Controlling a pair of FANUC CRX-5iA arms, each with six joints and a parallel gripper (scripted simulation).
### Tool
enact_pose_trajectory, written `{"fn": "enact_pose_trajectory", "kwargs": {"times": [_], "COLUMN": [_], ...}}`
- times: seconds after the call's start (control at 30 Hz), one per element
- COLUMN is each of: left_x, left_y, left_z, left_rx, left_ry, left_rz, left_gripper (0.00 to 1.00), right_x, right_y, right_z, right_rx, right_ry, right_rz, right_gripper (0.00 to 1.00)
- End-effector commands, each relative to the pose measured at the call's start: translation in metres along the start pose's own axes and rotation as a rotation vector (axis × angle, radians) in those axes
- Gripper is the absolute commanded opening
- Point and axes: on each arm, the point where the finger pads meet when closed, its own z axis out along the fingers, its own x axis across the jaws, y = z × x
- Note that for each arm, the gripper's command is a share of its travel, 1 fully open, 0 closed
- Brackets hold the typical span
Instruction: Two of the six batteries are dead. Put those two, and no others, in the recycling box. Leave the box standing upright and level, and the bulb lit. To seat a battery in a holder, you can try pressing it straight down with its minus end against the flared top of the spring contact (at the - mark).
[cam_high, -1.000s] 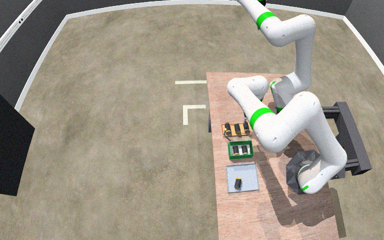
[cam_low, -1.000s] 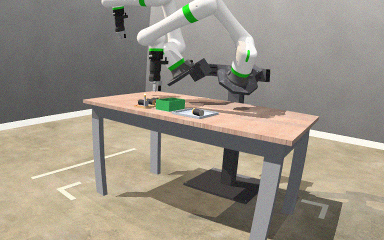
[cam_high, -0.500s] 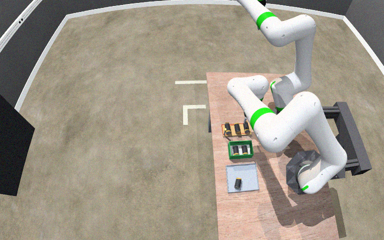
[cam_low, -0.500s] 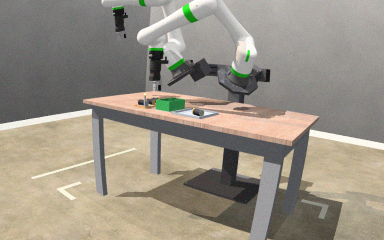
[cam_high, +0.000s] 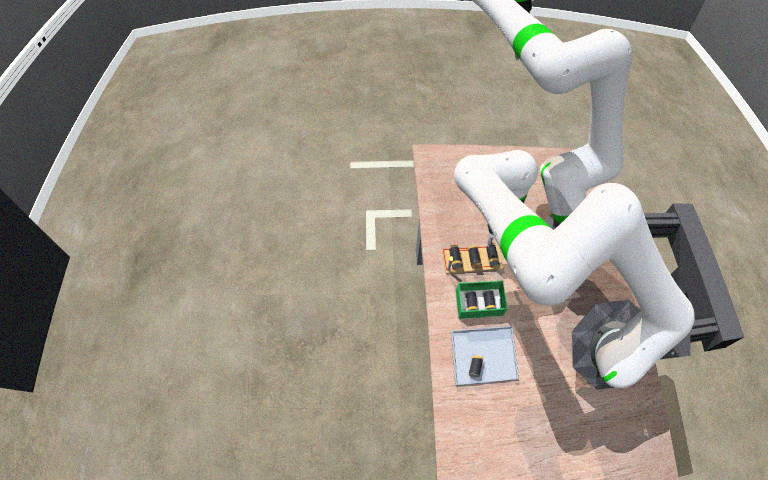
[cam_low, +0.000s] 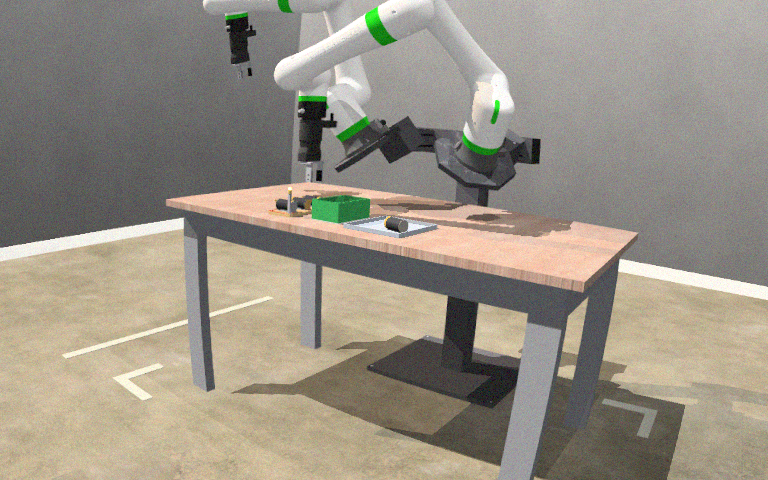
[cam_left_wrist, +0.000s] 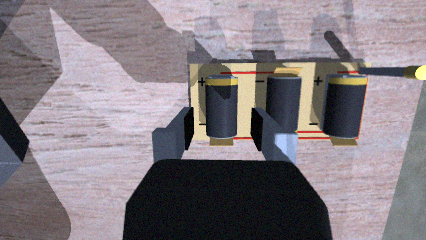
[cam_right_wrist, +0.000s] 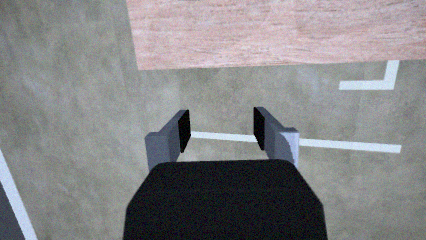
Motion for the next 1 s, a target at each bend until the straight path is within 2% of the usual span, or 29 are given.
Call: {"fn": "enact_pose_trajectory", "kwargs": {"times": [0.0,0.17,0.3,0.37,0.97], "left_x": [0.0,0.0,0.0,0.0,0.0], "left_y": [0.001,0.001,0.001,0.001,0.001], "left_z": [-0.001,-0.005,-0.041,-0.051,-0.052], "left_rx": [-0.002,-0.002,-0.002,-0.002,-0.002], "left_ry": [0.0,0.0,0.0,0.0,0.0], "left_rz": [0.0,0.0,0.0,0.0,0.0], "left_gripper": [0.9,0.9,0.9,0.9,0.9], "right_x": [0.0,0.0,0.0,0.0,0.0], "right_y": [0.0,0.0,0.0,0.0,0.0], "right_z": [-0.001,-0.001,-0.001,-0.001,-0.001], "right_rx": [-0.002,-0.002,-0.002,-0.002,-0.002], "right_ry": [-0.001,-0.001,-0.001,-0.001,-0.001], "right_rz": [0.001,0.001,0.001,0.001,0.001], "right_gripper": [1.0,1.0,1.0,1.0,1.0]}}
